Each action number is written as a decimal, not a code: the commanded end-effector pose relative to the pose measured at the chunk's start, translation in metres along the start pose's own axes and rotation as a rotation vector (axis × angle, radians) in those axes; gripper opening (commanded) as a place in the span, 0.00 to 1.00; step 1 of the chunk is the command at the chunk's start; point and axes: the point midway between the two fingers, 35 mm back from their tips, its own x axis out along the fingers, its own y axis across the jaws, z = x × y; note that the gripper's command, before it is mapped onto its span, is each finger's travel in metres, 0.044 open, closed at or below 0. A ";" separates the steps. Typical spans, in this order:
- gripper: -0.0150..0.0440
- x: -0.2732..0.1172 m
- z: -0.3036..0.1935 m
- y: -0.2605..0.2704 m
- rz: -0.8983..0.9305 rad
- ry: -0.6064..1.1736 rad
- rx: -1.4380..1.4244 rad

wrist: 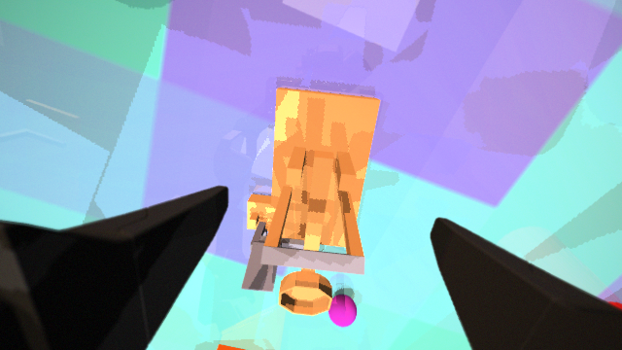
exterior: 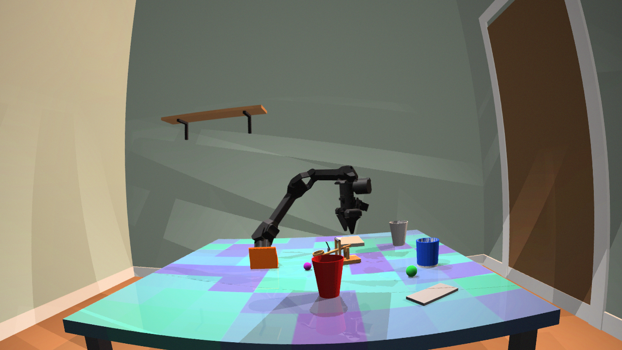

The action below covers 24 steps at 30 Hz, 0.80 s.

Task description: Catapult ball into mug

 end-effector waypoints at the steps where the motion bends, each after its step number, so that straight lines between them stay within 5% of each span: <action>1: 1.00 -0.001 -0.001 0.002 0.023 0.001 -0.026; 8: 1.00 0.044 -0.003 0.003 0.025 0.000 -0.026; 24: 1.00 0.063 -0.003 0.003 0.025 0.000 -0.026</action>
